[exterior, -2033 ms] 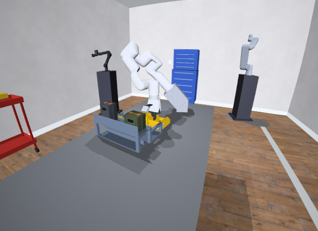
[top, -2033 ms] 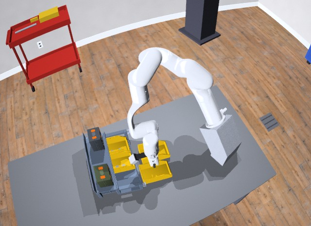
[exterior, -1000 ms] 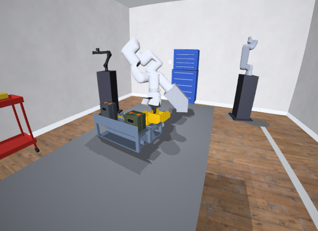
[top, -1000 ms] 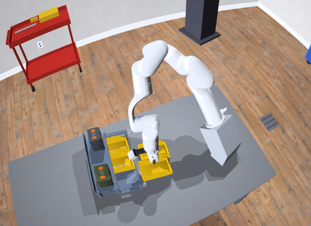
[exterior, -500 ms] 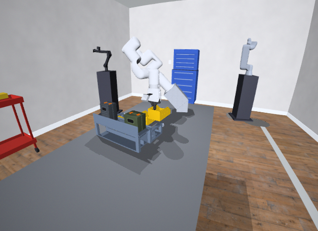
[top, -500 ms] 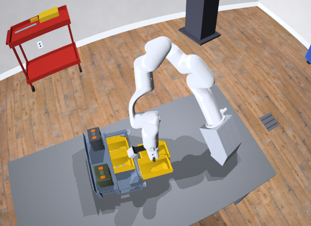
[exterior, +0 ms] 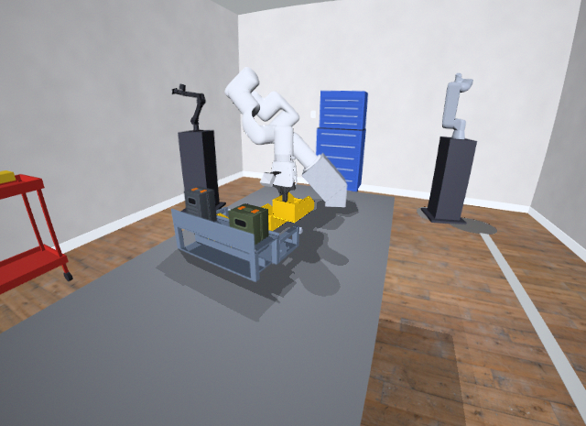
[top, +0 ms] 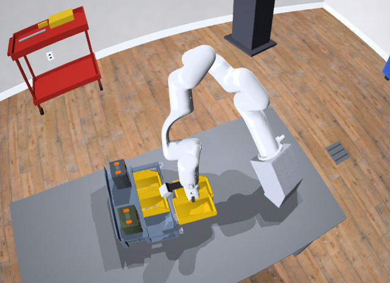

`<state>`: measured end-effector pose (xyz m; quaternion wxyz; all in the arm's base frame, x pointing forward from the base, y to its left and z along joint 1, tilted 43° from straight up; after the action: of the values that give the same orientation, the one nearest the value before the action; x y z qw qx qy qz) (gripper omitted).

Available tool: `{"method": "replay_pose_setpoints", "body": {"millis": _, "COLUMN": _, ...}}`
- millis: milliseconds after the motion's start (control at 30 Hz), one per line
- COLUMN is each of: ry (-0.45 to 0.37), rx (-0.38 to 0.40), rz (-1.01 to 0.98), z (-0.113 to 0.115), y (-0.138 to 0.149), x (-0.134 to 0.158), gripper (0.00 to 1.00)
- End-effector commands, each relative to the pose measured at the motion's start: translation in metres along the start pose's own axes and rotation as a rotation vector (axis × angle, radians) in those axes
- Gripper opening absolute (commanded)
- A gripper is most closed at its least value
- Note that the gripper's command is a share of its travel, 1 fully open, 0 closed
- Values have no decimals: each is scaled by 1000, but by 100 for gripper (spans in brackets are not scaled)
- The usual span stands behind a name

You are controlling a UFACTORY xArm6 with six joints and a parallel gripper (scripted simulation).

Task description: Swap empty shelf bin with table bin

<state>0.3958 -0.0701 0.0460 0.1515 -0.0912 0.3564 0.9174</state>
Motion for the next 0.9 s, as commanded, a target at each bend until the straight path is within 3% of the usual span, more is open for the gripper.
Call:
{"method": "replay_pose_setpoints", "body": {"millis": 0, "ry": 3, "rx": -2, "rz": -1, "z": 1, "y": 0, "x": -1, "gripper": 0}}
{"method": "replay_pose_setpoints", "body": {"millis": 467, "ry": 3, "rx": -2, "rz": -1, "z": 1, "y": 13, "x": 1, "gripper": 0}}
{"method": "replay_pose_setpoints", "body": {"millis": 867, "ry": 3, "rx": -2, "rz": -1, "z": 1, "y": 95, "x": 11, "gripper": 0}}
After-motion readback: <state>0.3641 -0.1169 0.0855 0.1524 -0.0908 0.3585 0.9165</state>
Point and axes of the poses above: the point where the finger pads meet when closed, its own z axis back along the fingers, its own y axis across the jaws, x = y × z, the point moved 3 cm from there along z, back along the fingers, and after that the axes turned 1 degree about z, right-handed, at the moved point
